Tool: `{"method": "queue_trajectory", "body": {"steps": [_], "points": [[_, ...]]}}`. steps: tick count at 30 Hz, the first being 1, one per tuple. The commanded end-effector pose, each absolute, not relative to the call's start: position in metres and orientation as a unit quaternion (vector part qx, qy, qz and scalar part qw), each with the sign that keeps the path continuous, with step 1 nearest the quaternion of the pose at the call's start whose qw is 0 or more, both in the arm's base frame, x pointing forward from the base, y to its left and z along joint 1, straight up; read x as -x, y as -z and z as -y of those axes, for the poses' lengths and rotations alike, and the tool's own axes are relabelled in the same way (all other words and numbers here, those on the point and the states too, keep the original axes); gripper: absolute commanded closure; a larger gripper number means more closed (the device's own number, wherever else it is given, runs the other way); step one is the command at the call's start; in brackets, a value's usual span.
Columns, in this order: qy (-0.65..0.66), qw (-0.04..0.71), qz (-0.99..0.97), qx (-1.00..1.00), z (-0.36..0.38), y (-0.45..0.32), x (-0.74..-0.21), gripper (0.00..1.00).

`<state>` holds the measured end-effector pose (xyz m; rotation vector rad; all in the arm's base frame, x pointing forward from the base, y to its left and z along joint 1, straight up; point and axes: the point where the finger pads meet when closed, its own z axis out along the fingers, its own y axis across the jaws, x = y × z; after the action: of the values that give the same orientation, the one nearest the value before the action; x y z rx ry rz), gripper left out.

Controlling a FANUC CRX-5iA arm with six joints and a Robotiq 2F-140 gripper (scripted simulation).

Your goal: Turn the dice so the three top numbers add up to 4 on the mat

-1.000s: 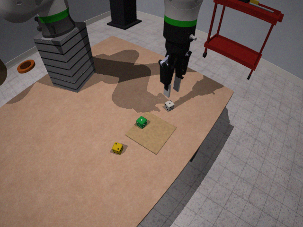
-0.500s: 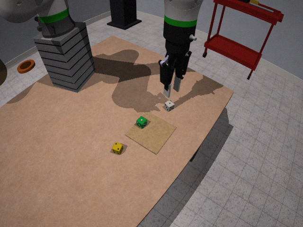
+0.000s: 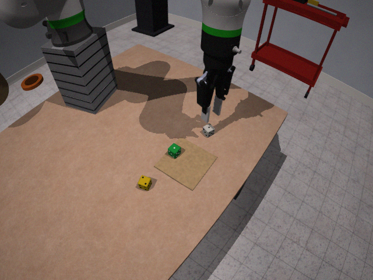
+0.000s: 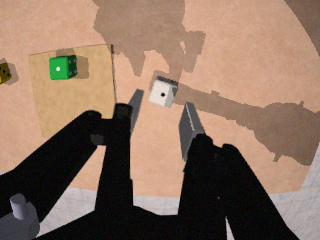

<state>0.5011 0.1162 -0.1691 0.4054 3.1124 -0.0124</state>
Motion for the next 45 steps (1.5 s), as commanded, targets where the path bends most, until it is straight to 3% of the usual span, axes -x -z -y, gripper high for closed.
{"method": "queue_trajectory", "body": {"steps": [1, 45], "points": [[0.004, 0.002, -0.992, -0.129, -0.116, 0.173, -0.501, 0.72], [0.004, 0.002, -0.992, -0.129, -0.116, 0.212, -0.502, 0.72]]}}
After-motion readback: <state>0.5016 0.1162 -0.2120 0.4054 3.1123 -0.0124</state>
